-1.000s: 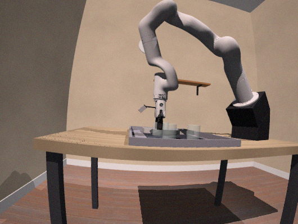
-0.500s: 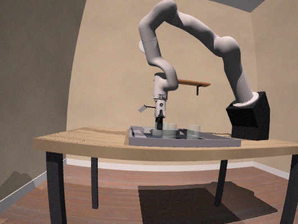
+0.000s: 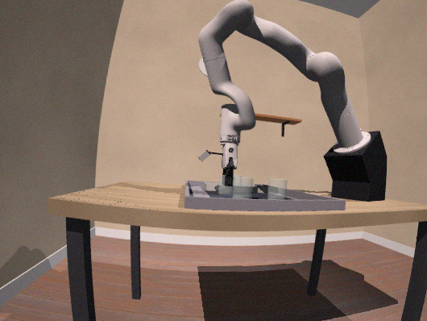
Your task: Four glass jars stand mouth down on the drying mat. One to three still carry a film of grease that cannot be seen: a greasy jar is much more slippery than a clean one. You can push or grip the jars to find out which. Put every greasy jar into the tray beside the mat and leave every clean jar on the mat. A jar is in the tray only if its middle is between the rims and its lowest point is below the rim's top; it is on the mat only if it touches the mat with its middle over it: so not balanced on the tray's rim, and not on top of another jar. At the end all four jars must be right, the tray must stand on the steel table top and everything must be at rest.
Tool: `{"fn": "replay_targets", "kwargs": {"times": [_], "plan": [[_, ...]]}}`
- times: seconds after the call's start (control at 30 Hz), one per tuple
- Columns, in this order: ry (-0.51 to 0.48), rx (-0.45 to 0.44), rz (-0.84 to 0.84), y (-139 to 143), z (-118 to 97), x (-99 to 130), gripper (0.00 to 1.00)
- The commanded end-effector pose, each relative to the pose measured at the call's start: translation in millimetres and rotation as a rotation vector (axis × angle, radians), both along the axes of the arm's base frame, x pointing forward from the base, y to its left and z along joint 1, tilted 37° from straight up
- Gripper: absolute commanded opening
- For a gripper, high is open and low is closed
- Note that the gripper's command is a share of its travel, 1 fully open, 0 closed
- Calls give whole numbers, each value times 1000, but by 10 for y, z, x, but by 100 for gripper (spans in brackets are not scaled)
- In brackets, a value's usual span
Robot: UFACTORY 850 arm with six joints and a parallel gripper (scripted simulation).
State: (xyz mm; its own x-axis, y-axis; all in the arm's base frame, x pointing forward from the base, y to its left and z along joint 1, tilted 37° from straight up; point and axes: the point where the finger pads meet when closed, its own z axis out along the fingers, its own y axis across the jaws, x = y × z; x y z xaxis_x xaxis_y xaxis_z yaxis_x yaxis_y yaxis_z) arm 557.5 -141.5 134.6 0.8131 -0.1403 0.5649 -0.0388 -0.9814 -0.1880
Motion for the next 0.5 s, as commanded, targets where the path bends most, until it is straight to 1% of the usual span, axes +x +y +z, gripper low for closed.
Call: {"fn": "replay_targets", "kwargs": {"times": [0.0,0.33,0.37,0.47], "plan": [[-1,0,0,-2,5,2,75],[-1,0,0,-2,5,2,75],[-1,0,0,-2,5,2,72],[-1,0,0,-2,5,2,72]]}}
